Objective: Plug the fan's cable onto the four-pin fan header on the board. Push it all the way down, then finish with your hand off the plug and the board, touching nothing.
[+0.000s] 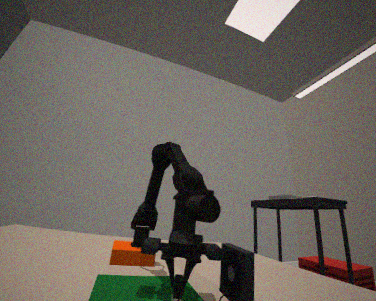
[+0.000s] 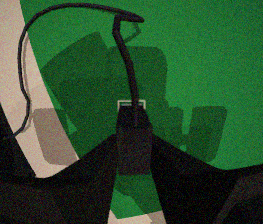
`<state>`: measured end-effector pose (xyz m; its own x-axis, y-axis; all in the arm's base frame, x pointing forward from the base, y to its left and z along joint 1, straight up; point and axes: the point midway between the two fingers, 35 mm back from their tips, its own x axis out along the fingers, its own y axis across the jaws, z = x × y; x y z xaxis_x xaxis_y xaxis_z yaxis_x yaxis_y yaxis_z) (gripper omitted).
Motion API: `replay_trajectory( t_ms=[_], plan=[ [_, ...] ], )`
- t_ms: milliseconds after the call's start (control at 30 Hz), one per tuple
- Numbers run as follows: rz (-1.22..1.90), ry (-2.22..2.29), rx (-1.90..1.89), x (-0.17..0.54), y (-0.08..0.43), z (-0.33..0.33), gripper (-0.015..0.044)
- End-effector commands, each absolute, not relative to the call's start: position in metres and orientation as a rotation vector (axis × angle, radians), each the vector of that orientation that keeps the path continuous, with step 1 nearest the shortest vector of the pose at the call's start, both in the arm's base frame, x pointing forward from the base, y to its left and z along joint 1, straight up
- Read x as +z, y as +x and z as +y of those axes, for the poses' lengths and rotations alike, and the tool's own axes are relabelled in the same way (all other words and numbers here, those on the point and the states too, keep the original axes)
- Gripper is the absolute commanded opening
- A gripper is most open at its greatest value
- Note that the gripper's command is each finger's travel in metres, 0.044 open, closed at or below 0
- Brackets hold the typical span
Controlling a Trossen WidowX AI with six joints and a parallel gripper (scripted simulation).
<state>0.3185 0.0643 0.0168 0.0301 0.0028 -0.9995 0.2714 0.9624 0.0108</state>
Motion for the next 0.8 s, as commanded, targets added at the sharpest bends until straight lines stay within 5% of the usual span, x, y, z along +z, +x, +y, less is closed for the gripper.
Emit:
replay_trajectory(
  t_ms=[0,100,567,767],
  plan=[
    [1.530,0.220,-0.209,0.017,0.319,0.064,0.0184],
    [1.530,0.220,-0.209,0.017,0.319,0.064,0.0260],
    [1.531,0.219,-0.207,0.072,0.315,0.063,0.0260],
    [1.536,0.217,-0.210,0.075,0.250,0.033,0.0260]
  ],
)
